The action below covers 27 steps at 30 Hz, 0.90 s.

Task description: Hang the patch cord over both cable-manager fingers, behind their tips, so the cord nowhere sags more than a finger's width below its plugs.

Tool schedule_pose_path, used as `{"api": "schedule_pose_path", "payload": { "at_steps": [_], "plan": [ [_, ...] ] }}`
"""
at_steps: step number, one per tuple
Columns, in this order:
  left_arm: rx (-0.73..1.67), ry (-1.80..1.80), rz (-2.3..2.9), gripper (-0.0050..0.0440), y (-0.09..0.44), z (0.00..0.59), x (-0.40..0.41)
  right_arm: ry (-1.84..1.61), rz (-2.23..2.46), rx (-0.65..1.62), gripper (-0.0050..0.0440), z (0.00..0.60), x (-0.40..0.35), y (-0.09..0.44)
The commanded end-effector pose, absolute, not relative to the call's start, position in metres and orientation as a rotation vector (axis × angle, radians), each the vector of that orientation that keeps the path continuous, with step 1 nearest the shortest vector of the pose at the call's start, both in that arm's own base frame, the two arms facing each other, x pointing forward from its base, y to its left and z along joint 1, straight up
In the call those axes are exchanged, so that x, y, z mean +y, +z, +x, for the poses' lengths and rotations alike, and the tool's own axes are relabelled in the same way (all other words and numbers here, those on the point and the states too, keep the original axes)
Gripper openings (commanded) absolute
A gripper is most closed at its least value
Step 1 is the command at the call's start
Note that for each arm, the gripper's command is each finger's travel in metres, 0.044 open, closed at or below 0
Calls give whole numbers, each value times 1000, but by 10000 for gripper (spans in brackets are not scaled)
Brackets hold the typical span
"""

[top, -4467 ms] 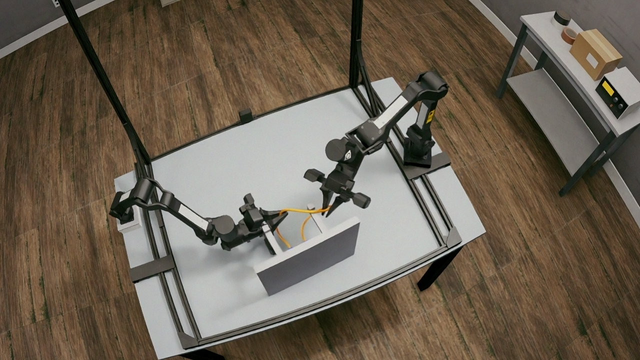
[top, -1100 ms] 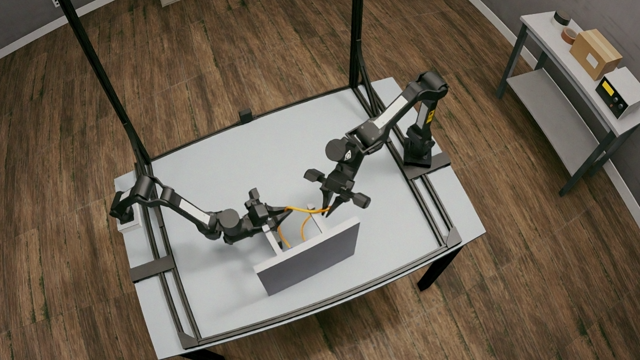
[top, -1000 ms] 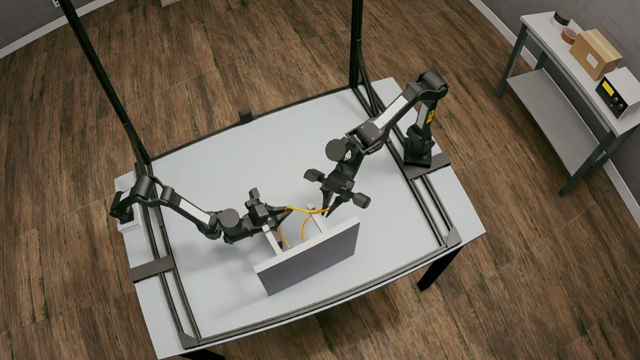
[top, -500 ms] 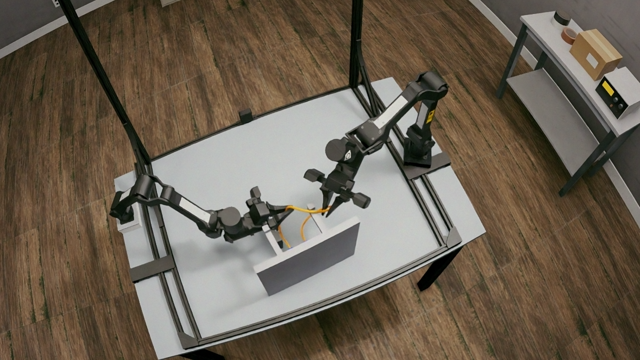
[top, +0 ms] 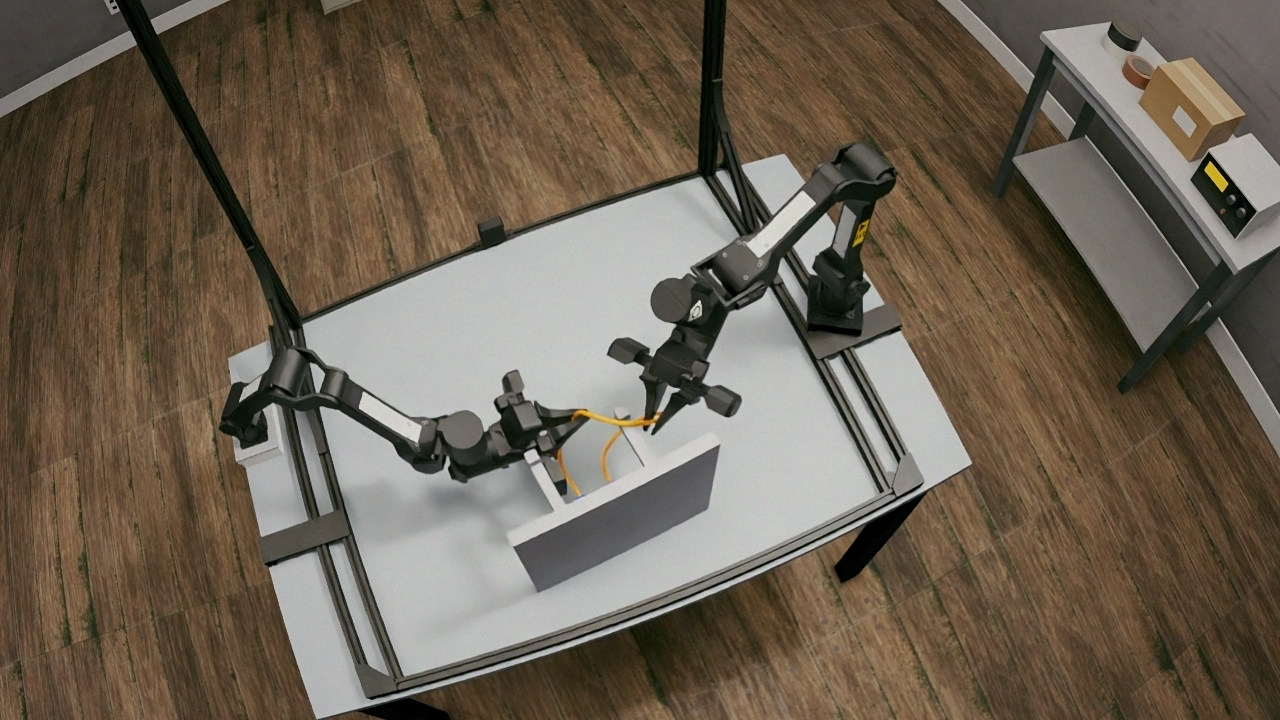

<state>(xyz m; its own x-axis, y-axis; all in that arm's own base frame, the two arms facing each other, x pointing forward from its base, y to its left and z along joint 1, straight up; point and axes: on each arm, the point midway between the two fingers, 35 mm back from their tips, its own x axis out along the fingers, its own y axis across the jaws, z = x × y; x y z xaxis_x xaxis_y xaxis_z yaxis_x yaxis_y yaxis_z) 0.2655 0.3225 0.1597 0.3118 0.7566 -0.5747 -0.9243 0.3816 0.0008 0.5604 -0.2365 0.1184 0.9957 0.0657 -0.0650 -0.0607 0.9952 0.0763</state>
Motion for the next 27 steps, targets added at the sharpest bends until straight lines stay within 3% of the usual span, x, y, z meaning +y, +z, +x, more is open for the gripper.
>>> {"api": "schedule_pose_path", "payload": {
  "at_steps": [1, 27],
  "plan": [
    [511, 1140, -354, 40, 170, 267, 324, 61, 50, 20, 25, 564, -236, 151],
    [511, 1140, -354, 40, 170, 267, 324, 42, 66, 35, 25, 570, -233, 154]
  ]
}}
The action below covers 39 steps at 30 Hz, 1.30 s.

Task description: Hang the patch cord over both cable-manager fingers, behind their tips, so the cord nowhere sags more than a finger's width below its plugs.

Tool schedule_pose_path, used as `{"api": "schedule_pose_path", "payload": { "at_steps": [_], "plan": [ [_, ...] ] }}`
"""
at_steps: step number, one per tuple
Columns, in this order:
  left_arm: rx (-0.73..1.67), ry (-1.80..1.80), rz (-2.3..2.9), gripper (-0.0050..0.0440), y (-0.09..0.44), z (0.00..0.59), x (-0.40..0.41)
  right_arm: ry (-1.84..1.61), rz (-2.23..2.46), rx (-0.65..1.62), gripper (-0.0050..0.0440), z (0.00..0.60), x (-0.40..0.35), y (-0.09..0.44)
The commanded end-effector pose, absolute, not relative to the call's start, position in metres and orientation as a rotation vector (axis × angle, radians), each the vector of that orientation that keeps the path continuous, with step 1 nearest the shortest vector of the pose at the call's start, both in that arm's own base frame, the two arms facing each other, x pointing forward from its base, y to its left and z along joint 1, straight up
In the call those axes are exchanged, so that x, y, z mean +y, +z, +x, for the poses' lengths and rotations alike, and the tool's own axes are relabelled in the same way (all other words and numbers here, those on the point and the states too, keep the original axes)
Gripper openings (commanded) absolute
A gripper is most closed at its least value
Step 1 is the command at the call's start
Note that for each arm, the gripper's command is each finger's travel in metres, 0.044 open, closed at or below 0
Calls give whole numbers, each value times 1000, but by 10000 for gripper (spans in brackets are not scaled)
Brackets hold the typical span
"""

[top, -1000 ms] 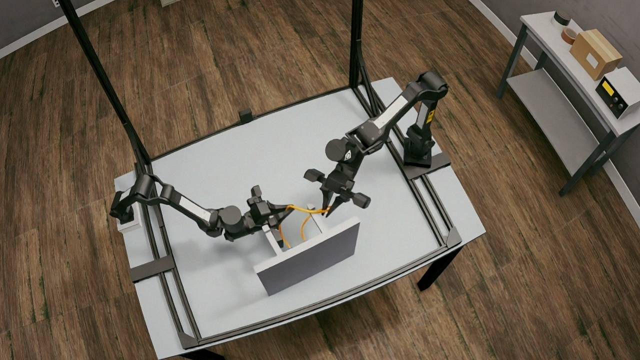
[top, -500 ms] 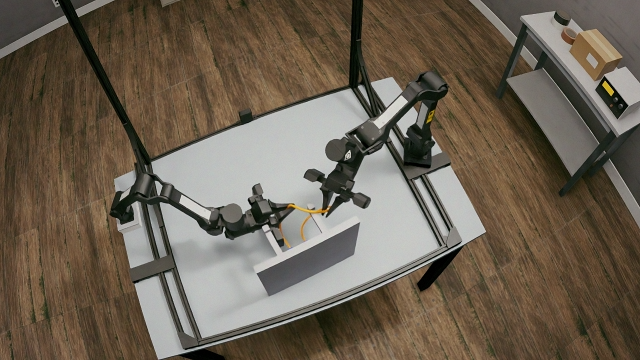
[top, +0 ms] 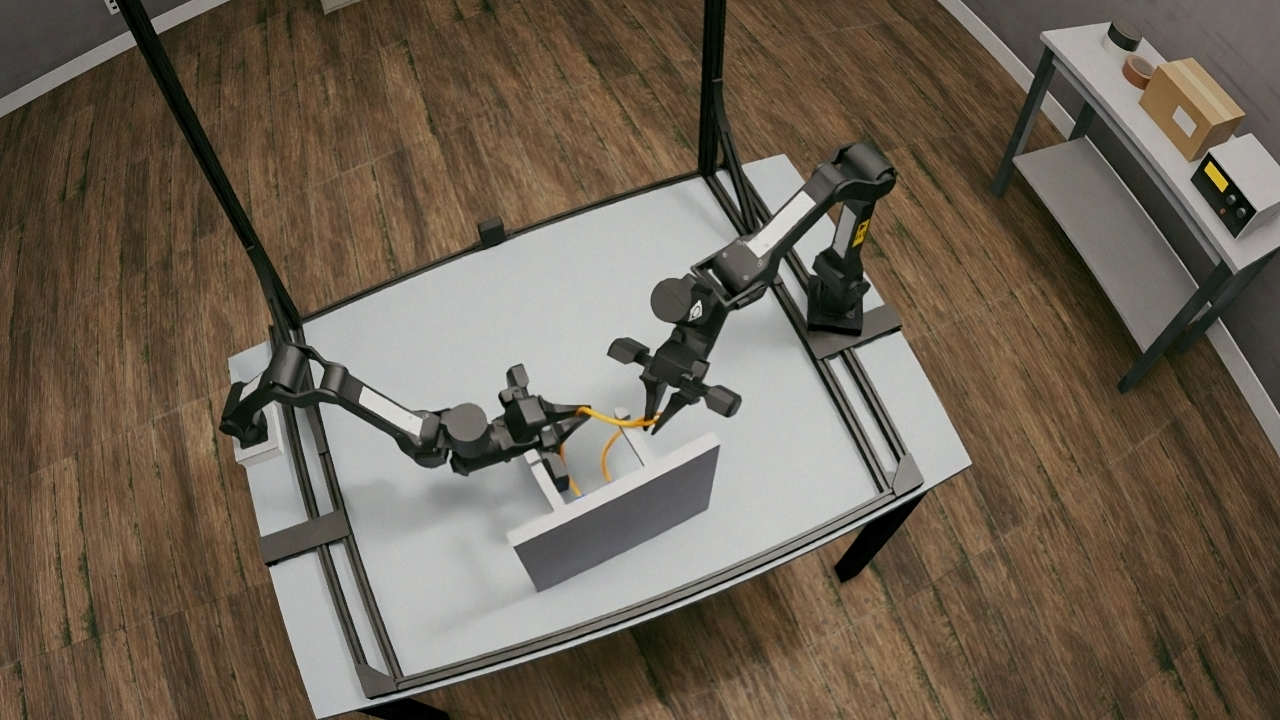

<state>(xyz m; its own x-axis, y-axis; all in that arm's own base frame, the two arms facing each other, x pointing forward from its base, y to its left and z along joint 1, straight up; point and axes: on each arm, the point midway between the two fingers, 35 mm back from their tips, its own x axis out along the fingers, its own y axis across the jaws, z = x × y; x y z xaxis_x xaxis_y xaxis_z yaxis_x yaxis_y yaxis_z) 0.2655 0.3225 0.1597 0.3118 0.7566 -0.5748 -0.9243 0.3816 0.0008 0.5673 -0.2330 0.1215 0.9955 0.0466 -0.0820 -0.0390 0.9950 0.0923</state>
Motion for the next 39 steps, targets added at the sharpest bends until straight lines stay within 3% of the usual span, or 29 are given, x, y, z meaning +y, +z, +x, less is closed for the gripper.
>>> {"api": "schedule_pose_path", "payload": {
  "at_steps": [1, 39],
  "plan": [
    [511, 1140, -354, 40, 170, 267, 324, 41, 67, 35, 25, 571, -232, 155],
    [511, 1140, -354, 40, 170, 267, 324, 0, 99, 65, 25, 578, -232, 159]
  ]
}}
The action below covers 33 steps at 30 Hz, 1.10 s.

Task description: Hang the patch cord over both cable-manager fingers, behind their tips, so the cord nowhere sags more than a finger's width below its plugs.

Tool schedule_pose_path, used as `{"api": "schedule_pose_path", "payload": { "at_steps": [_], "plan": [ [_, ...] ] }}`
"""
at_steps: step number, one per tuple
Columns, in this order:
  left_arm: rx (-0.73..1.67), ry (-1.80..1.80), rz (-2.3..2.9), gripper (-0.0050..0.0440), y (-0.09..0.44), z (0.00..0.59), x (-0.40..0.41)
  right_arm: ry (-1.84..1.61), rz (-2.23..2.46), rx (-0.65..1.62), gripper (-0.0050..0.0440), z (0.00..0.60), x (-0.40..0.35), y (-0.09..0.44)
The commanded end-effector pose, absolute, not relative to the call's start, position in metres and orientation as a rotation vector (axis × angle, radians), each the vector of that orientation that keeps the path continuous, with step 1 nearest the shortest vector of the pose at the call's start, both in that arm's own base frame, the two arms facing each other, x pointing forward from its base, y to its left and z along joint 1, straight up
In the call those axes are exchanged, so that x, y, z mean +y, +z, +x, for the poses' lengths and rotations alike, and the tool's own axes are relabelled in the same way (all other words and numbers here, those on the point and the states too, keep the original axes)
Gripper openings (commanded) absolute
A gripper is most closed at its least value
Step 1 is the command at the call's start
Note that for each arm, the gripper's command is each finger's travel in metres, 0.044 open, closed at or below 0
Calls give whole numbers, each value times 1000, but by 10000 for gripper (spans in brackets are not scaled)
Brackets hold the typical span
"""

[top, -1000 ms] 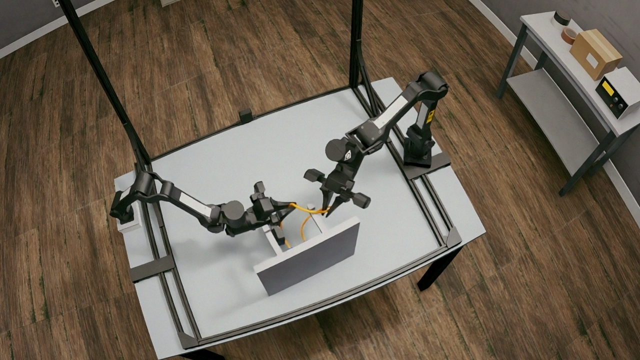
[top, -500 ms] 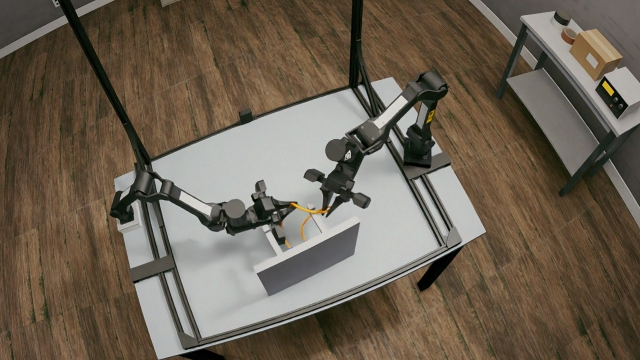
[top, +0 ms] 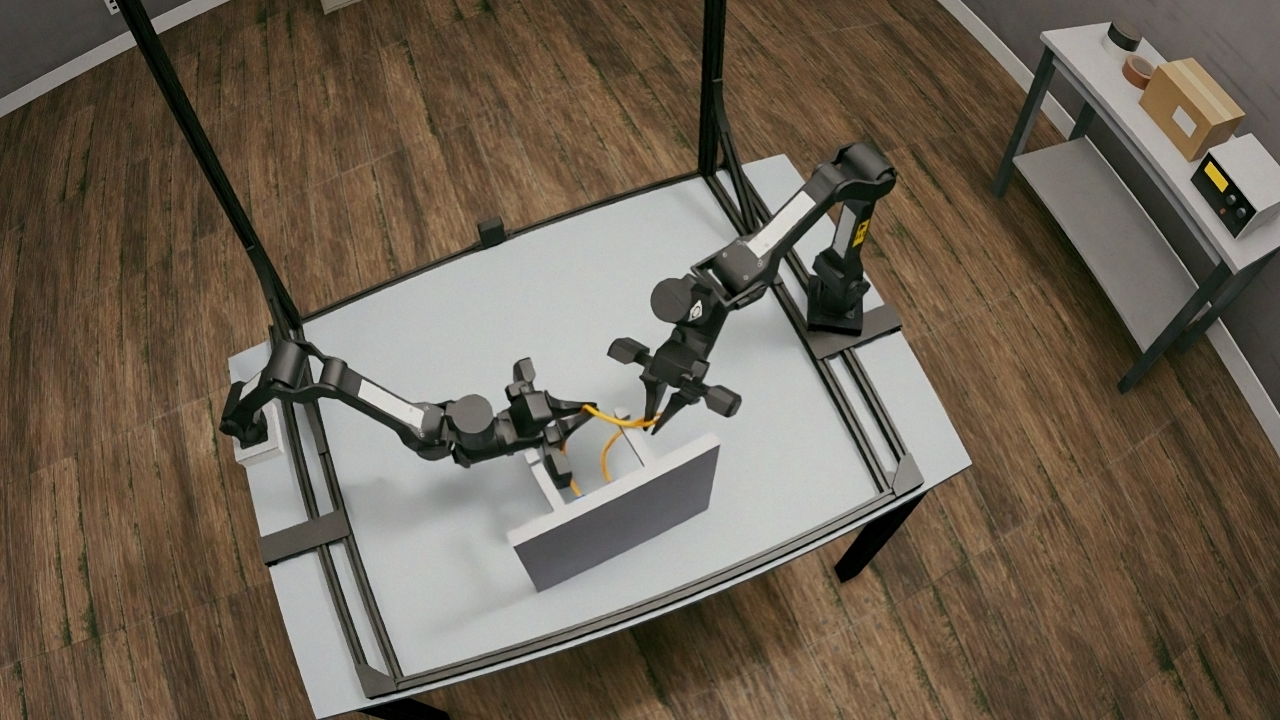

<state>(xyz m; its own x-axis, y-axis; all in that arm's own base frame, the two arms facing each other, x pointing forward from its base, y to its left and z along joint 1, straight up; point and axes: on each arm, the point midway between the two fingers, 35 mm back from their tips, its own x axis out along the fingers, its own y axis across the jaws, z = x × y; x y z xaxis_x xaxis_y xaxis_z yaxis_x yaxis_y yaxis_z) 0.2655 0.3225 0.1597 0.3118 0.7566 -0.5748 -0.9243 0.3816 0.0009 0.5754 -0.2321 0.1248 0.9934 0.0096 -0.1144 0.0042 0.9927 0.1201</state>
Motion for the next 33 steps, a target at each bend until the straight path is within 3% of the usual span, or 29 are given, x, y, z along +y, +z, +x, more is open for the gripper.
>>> {"api": "schedule_pose_path", "payload": {
  "at_steps": [1, 33],
  "plan": [
    [511, 1140, -354, 40, 170, 267, 324, -1, 100, 66, 25, 579, -232, 159],
    [511, 1140, -354, 40, 170, 267, 324, -40, 128, 94, 25, 585, -231, 163]
  ]
}}
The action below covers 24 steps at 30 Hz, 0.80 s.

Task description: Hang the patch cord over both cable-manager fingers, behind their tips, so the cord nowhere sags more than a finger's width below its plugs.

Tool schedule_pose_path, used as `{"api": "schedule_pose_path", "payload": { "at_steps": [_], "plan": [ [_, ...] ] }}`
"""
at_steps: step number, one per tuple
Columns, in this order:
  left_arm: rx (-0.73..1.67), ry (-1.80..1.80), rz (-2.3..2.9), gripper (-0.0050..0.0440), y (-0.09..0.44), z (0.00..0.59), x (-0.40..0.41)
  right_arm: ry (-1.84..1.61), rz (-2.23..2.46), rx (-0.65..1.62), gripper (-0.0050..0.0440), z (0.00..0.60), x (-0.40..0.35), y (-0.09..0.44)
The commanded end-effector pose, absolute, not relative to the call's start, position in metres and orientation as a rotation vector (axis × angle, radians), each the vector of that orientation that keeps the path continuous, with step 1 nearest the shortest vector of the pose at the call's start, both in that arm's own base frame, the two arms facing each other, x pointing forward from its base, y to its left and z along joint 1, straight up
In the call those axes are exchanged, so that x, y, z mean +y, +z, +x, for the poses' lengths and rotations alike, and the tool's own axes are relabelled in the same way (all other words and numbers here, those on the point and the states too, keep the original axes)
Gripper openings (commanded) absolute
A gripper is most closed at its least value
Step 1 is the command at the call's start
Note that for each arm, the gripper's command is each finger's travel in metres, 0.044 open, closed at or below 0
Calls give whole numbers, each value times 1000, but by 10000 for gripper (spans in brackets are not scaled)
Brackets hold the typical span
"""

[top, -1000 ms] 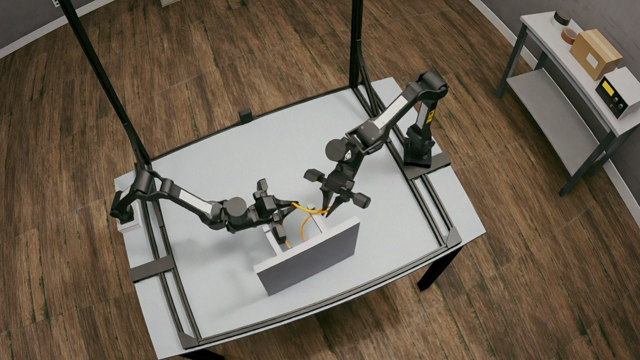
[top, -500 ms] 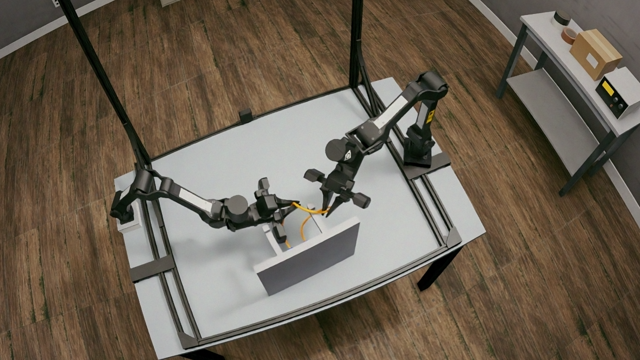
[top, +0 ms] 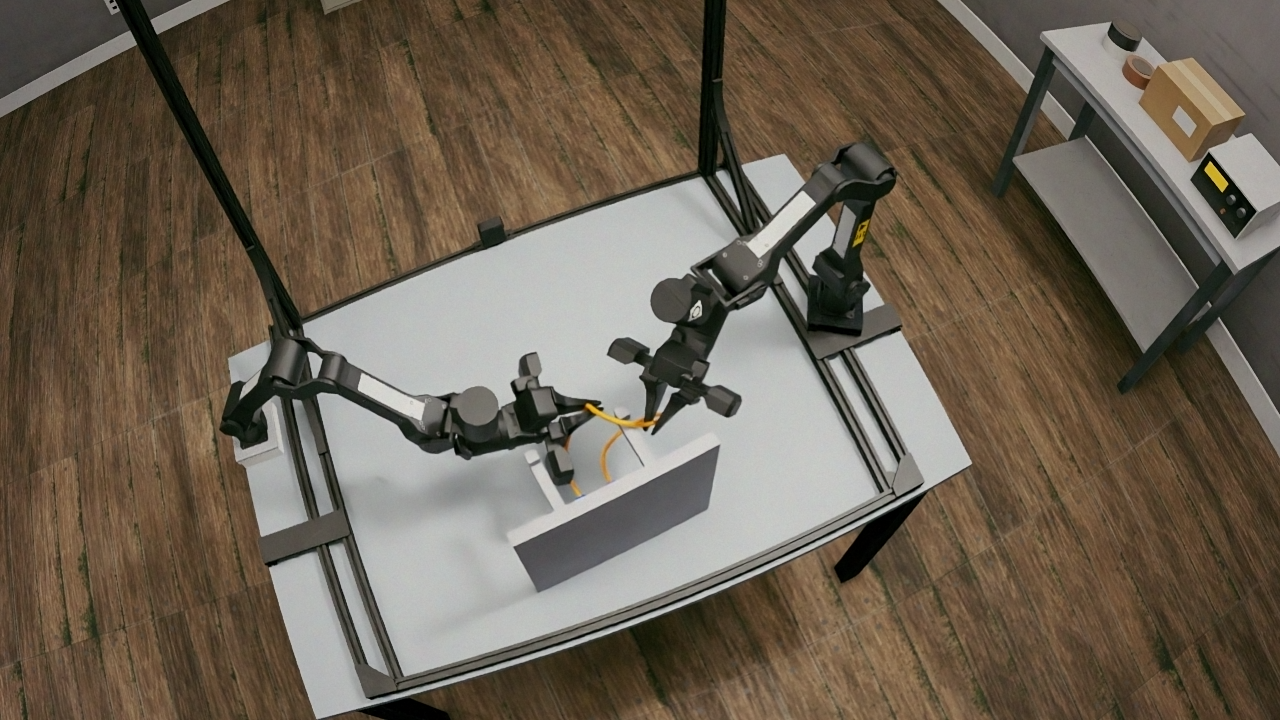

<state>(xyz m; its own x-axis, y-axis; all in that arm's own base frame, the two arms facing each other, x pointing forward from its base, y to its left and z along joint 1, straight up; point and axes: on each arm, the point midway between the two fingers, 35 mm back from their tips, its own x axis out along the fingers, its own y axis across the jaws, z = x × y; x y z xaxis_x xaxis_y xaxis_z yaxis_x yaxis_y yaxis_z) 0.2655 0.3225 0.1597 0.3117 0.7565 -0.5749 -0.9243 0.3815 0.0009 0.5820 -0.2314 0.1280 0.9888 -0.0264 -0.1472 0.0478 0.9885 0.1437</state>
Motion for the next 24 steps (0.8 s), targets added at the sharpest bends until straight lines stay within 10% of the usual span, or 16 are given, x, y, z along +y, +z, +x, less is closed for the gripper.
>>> {"api": "schedule_pose_path", "payload": {
  "at_steps": [1, 24],
  "plan": [
    [511, 1140, -354, 40, 170, 267, 324, -41, 129, 95, 25, 585, -231, 163],
    [511, 1140, -354, 40, 170, 267, 324, -73, 149, 118, 25, 589, -230, 166]
  ]
}}
